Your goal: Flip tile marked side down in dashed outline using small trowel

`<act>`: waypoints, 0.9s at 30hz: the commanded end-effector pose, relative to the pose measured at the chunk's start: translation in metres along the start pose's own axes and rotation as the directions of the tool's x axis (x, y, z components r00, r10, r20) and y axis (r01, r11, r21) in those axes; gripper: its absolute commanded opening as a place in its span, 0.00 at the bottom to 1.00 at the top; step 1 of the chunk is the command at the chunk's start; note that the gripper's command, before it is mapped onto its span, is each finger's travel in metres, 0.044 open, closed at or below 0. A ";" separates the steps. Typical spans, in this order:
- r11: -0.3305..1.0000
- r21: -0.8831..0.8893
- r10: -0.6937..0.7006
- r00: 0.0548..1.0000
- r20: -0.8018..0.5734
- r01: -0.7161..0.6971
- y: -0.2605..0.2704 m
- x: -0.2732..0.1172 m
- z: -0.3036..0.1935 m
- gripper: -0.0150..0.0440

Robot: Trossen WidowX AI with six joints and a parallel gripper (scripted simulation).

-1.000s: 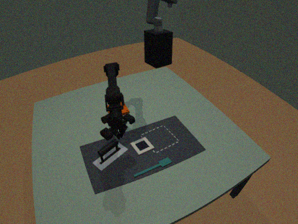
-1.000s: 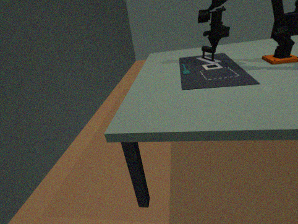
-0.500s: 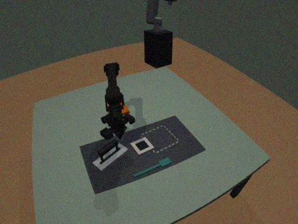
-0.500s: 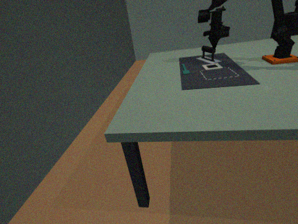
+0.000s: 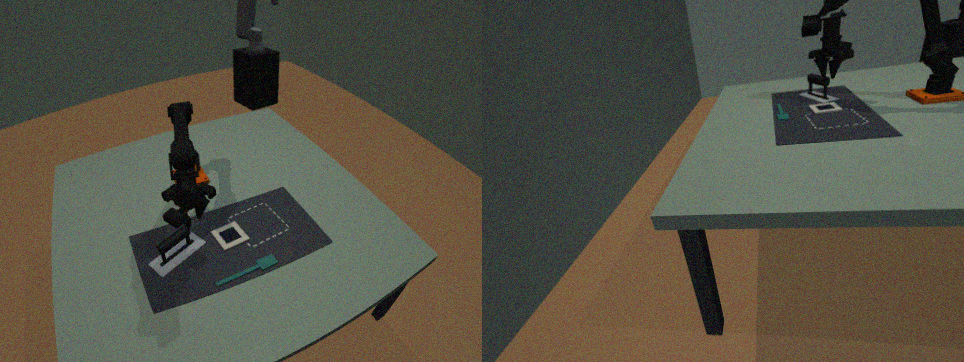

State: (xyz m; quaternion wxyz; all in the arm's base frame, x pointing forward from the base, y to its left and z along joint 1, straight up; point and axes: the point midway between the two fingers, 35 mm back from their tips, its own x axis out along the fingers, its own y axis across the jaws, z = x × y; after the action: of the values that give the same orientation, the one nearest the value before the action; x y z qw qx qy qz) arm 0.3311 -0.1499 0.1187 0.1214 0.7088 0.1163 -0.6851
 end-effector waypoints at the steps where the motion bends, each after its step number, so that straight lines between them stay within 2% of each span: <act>1: 0.991 -0.130 0.011 1.000 0.001 -0.011 0.011 -0.003 0.001 0.71; 13: 0.856 -0.517 0.014 1.000 0.001 -0.011 0.031 -0.009 0.004 0.71; 27: 0.520 -0.854 0.017 1.000 0.002 -0.008 0.055 -0.016 0.010 0.71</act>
State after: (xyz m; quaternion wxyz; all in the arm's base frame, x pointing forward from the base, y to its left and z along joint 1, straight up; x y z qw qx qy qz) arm 0.3389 -0.1980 0.1325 0.4232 0.5835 0.4001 -0.5660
